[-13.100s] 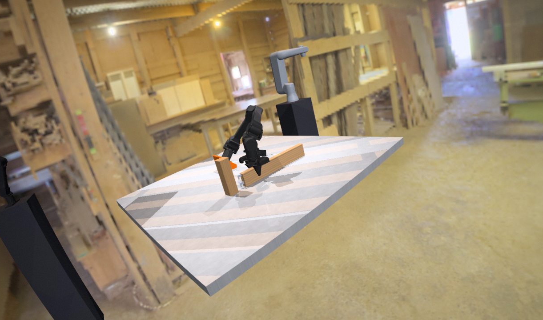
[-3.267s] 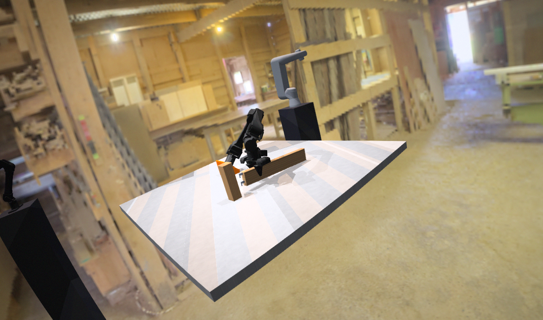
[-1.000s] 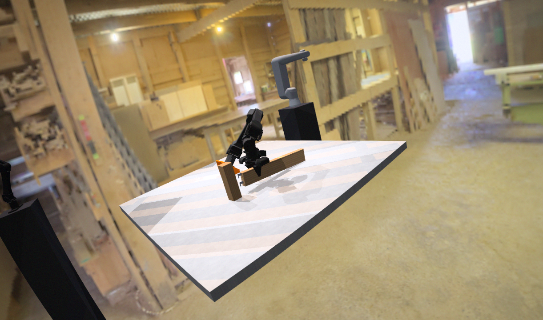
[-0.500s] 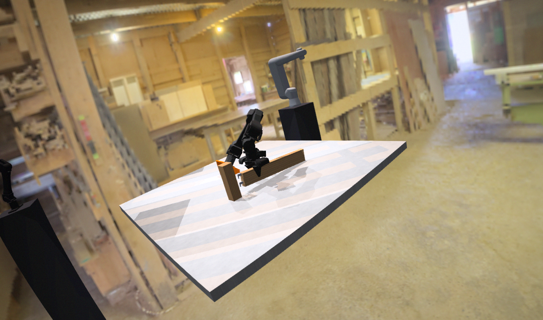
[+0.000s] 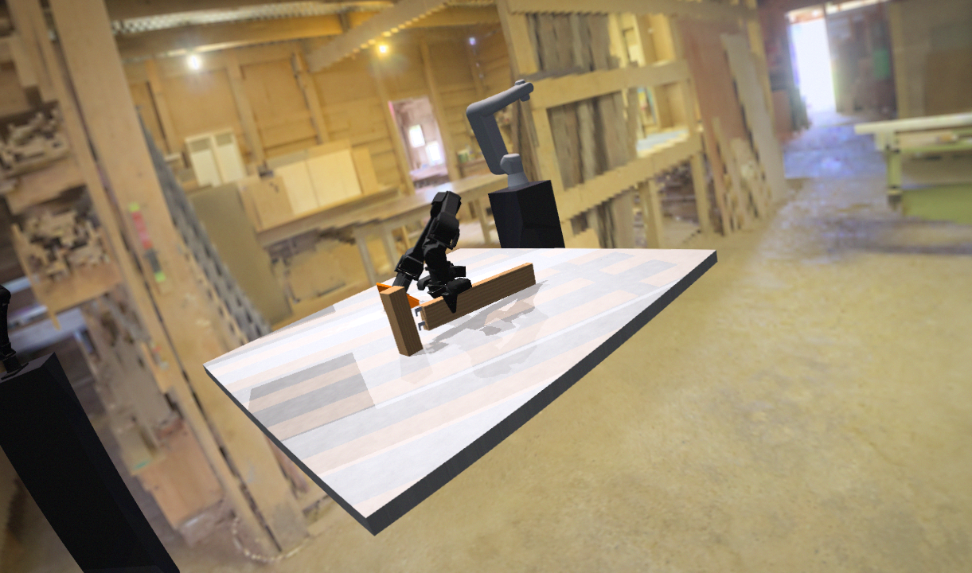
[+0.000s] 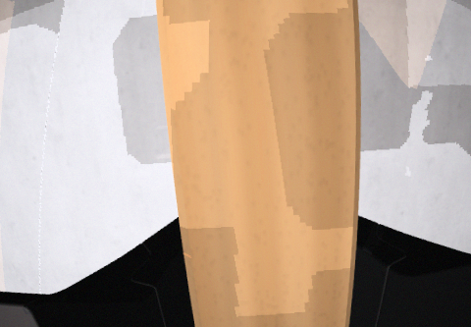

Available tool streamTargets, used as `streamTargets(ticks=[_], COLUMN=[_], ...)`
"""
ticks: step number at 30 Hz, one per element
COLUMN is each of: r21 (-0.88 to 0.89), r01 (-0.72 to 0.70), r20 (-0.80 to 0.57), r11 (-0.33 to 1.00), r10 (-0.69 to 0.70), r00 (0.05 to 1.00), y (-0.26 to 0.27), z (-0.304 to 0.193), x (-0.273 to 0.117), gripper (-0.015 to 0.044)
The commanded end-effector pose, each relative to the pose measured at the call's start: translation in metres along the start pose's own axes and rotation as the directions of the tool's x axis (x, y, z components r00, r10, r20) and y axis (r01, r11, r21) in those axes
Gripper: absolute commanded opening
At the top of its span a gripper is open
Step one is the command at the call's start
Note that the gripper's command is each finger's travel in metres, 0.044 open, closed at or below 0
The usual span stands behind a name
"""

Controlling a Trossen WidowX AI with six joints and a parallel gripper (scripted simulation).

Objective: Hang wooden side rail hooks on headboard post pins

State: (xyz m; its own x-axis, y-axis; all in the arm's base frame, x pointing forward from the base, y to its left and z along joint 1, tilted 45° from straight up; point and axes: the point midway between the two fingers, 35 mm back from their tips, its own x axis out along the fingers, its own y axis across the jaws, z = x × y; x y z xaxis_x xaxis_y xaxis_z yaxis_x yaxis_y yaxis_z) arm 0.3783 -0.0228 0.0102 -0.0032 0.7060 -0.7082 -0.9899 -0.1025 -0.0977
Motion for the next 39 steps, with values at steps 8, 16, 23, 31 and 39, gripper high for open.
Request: streamTargets(ticks=[8, 16, 23, 31, 39], r21=[0.004, 0.004, 0.004, 0.004, 0.004], r01=[0.011, 0.011, 0.011, 0.011, 0.011], r20=[-0.008, -0.008, -0.008, -0.008, -0.008], r11=[1.000, 1.000, 1.000, 1.000, 1.000], r10=[-0.011, -0.011, -0.011, -0.011, -0.011], r00=[1.000, 1.000, 1.000, 1.000, 1.000], y=[0.0010, 0.0006, 0.0000, 0.0001, 0.0009], z=[-0.0054, -0.0063, -0.0069, -0.0076, -0.0085], x=[-0.0061, -0.0052, -0.0052, -0.0060, -0.0063], gripper=[0.0000, 0.0000, 0.0000, 0.0000, 0.0000])
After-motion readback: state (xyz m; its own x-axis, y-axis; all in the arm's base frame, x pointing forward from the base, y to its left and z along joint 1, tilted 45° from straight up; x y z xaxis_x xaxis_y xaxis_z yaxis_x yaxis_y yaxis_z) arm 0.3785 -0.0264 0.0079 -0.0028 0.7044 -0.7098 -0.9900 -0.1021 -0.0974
